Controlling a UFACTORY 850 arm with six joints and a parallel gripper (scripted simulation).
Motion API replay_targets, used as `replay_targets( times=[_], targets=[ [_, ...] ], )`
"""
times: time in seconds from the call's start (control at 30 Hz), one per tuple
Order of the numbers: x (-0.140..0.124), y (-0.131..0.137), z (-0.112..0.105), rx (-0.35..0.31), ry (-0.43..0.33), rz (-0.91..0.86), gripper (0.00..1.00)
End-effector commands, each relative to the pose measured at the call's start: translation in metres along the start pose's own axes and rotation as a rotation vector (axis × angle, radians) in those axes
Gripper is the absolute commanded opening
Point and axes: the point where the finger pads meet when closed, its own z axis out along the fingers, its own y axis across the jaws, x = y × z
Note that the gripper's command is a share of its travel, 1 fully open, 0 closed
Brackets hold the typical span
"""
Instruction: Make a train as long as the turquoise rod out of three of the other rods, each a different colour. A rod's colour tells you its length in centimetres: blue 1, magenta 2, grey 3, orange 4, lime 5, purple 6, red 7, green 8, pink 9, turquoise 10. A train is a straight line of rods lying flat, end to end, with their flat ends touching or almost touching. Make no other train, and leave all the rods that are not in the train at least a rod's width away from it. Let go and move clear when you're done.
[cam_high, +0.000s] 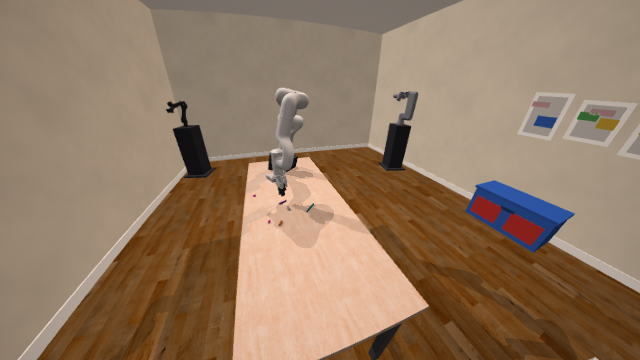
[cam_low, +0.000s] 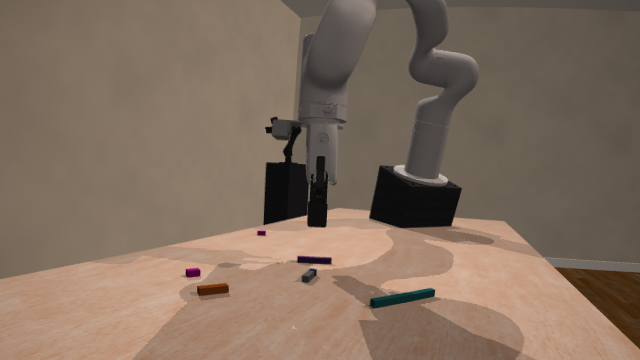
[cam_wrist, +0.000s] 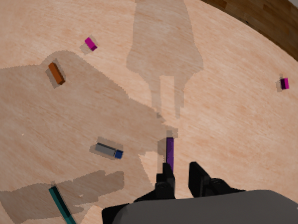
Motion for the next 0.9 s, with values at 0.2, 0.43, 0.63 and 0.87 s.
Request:
replay_targets(
  times=[0.2, 0.43, 0.63, 0.87],
  targets=[
    [0.001, -0.001, -0.001, 0.002, 0.001, 0.0, 0.24],
    [0.001, -0.001, 0.0, 0.002, 0.001, 0.0, 0.24],
    [0.001, -0.001, 0.004, 0.002, 0.001, 0.0, 0.24],
    [0.001, -0.001, 0.012, 0.002, 0.001, 0.0, 0.24]
  ],
)
